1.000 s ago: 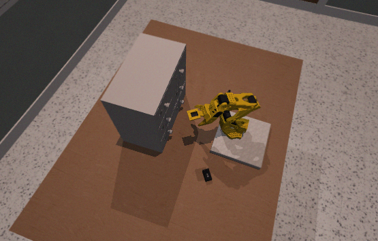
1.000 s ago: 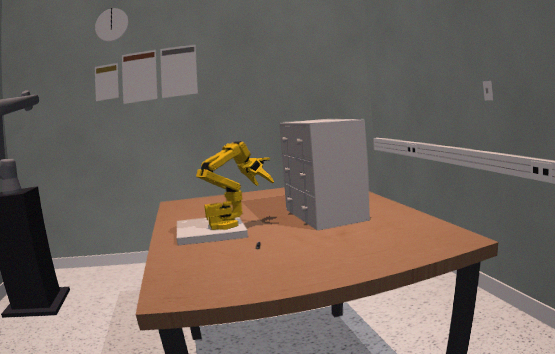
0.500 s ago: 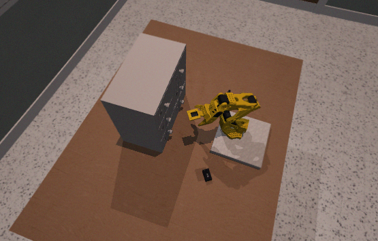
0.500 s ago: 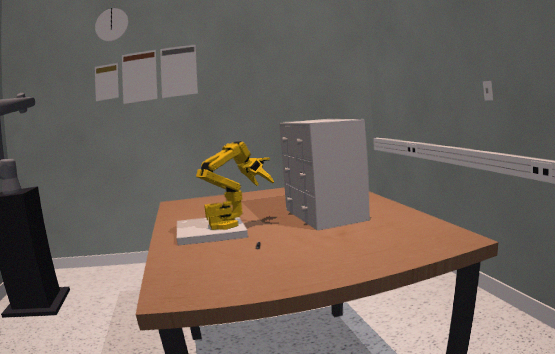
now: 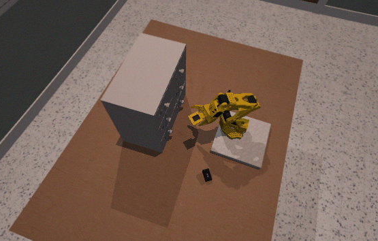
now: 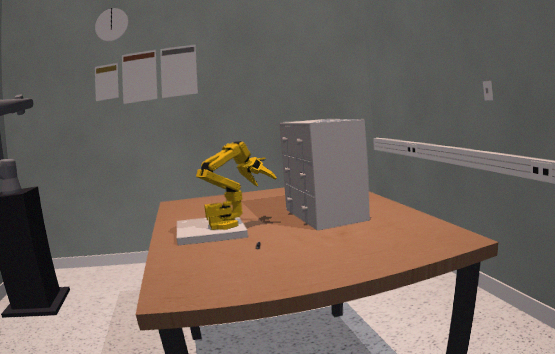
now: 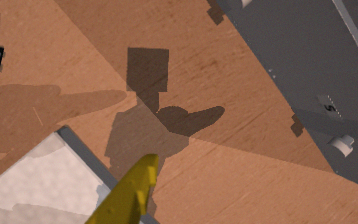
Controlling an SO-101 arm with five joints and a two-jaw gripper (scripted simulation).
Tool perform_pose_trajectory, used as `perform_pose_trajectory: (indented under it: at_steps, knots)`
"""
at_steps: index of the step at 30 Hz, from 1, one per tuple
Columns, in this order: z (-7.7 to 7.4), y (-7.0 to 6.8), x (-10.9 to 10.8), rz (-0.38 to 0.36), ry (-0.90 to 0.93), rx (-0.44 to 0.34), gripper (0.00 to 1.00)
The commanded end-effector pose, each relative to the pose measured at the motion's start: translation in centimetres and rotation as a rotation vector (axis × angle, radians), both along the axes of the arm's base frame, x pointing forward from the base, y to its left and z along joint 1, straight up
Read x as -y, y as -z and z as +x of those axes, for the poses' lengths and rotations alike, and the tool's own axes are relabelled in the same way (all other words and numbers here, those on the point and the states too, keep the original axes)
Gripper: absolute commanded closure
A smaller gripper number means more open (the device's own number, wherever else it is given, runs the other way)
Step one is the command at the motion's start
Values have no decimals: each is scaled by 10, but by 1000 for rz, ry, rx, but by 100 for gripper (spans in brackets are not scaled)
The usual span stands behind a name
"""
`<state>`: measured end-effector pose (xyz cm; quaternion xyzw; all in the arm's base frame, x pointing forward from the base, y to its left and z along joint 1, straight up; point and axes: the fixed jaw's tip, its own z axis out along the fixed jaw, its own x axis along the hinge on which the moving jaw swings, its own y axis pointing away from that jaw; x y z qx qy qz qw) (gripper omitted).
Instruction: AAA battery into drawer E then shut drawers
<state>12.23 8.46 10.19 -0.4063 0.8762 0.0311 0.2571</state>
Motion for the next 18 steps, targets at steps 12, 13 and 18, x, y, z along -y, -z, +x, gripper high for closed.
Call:
perform_pose_trajectory:
  at_steps: [12, 13, 18]
  knots:
    - [-3, 0, 1, -135, -290, 82, 50]
    - [-3, 0, 1, -146, -312, 88, 50]
    - [-3, 0, 1, -197, -422, 121, 50]
